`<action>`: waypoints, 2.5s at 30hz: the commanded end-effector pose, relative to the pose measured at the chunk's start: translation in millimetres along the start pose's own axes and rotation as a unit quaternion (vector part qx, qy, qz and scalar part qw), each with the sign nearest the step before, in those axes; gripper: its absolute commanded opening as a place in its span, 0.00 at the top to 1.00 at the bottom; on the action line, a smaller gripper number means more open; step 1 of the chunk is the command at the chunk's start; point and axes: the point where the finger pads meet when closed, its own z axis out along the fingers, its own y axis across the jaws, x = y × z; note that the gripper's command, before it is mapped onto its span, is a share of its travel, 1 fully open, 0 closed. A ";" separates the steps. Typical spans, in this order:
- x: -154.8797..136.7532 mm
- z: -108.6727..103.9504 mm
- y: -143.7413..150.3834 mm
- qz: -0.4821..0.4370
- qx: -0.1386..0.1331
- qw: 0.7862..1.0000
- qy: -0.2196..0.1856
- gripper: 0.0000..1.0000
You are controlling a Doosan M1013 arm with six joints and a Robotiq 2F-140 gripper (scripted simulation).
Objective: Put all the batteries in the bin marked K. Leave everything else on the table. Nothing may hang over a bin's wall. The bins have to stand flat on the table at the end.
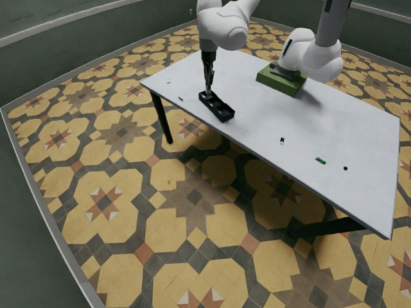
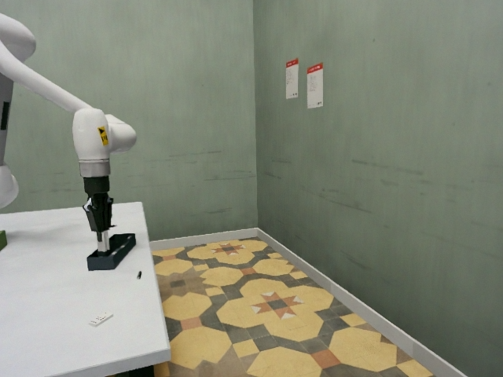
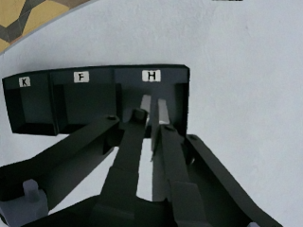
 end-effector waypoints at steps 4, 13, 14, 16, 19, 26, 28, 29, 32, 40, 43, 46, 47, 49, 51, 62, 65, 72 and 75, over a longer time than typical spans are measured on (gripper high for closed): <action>0.4 -21.9 -0.1 0.000 0.000 1.000 0.001 0.85; -8.1 -22.2 -34.1 0.000 0.000 1.000 0.001 0.85; -9.4 -22.3 -38.9 0.000 0.000 1.000 0.001 0.85; -11.8 -22.4 -48.6 0.000 0.000 1.000 0.001 0.85; -15.5 -22.5 -63.2 0.000 0.000 1.000 0.001 0.85; -20.1 -22.7 -81.4 0.000 0.000 1.000 0.000 0.85; -20.1 -20.0 -81.4 0.000 0.000 1.000 0.000 0.85; -20.1 -17.4 -81.4 0.000 0.000 1.000 0.000 0.85; -20.1 -9.4 -81.4 0.000 0.000 1.000 0.000 0.85; -20.1 6.6 -81.4 0.000 0.000 1.000 0.000 0.85; -20.1 14.6 -81.4 0.000 0.000 1.000 0.000 0.85; -20.1 22.6 -81.4 0.000 0.000 1.000 0.000 0.85; -20.1 25.3 -81.4 0.000 0.000 1.000 0.000 0.85; -20.1 30.6 -81.4 0.000 0.000 1.000 0.000 0.85; -20.1 35.9 -81.4 0.000 0.000 1.000 0.000 0.85; -20.1 36.7 -81.4 0.000 0.000 1.000 0.001 0.85; -20.1 36.7 -81.5 0.000 0.000 1.000 0.001 0.85; -20.1 36.7 -81.5 0.000 0.000 1.000 0.001 0.85; -20.1 36.7 -81.5 0.000 0.000 1.000 0.001 0.85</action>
